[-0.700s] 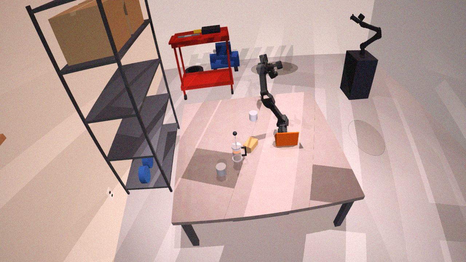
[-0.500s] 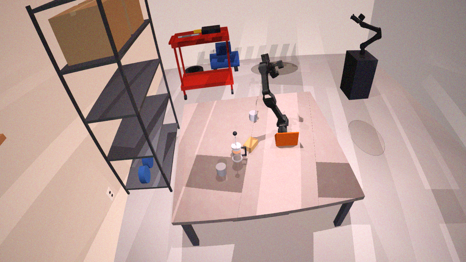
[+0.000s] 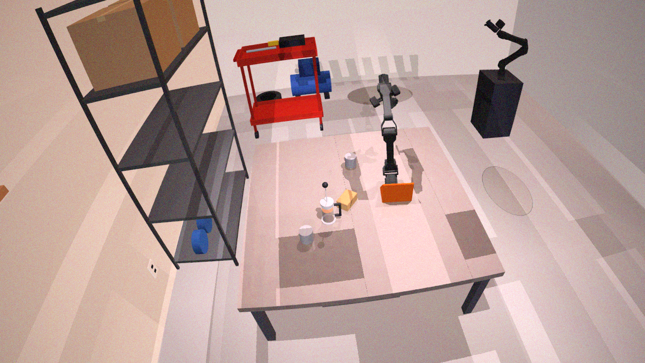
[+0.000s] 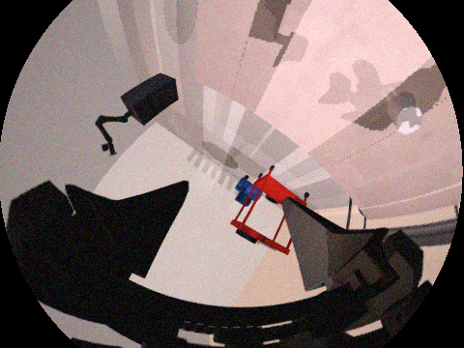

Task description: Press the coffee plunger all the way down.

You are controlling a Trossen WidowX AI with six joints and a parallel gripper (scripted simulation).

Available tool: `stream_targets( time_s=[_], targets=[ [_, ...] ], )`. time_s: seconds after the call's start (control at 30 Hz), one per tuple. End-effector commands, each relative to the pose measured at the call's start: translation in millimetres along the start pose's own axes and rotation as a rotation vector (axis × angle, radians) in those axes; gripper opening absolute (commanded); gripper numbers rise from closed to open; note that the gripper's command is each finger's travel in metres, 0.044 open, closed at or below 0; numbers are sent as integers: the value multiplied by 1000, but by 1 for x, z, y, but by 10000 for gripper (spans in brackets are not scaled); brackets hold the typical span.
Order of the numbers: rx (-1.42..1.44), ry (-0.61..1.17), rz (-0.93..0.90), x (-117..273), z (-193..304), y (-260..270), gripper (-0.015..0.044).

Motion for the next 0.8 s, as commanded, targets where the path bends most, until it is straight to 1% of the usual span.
stream_targets(
  time_s=[0.0, 0.23, 0.4, 0.6, 0.77],
  targets=[
    [59, -15, 108, -31, -3, 2, 440],
    [256, -18, 338, -89, -13, -12, 440],
    [359, 16, 432, -113, -14, -28, 440],
    [611, 118, 619, -145, -16, -70, 440],
    [662, 190, 770, -151, -18, -105, 440]
  ],
)
Point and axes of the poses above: the point midway between the two fingers, 35 mm back from their tips, its own x axis back along the fingers, its own y axis across the jaws, z = x × y, the point moved 10 cm from there along x, back along the fingers, and after that the axes turned 7 degrees about -x, right-handed, at the moved point
